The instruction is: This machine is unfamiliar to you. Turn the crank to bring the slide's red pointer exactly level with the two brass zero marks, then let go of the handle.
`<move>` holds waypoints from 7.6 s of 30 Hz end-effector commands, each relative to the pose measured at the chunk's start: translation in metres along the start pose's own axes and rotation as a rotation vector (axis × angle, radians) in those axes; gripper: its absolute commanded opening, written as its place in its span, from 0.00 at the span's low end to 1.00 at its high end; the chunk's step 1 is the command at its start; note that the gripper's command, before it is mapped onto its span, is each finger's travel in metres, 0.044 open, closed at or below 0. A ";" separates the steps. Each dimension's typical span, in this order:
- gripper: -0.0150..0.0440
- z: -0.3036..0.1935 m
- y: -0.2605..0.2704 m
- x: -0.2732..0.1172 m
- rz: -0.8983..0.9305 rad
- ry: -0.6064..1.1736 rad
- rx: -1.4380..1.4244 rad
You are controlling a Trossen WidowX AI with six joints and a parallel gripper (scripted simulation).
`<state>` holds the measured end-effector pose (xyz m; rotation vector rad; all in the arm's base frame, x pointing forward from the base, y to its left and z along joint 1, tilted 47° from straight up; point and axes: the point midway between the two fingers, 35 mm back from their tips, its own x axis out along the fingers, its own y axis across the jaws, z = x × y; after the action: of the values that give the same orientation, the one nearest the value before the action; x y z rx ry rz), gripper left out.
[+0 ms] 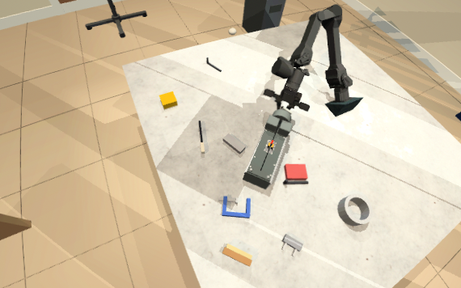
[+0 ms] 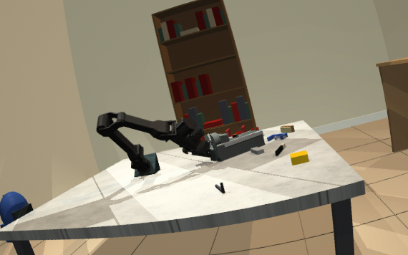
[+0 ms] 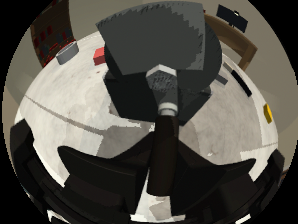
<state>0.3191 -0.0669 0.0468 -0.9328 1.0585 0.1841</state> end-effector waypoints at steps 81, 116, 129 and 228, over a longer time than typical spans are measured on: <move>0.25 -0.001 0.001 0.000 0.005 -0.001 0.000; 0.39 -0.001 0.000 0.000 0.001 0.000 0.001; 0.97 -0.001 0.000 0.000 0.001 0.000 0.001; 1.00 0.193 0.038 -0.021 -0.384 0.108 0.529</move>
<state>0.4113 0.0913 0.0625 -0.6625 0.9580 -0.4537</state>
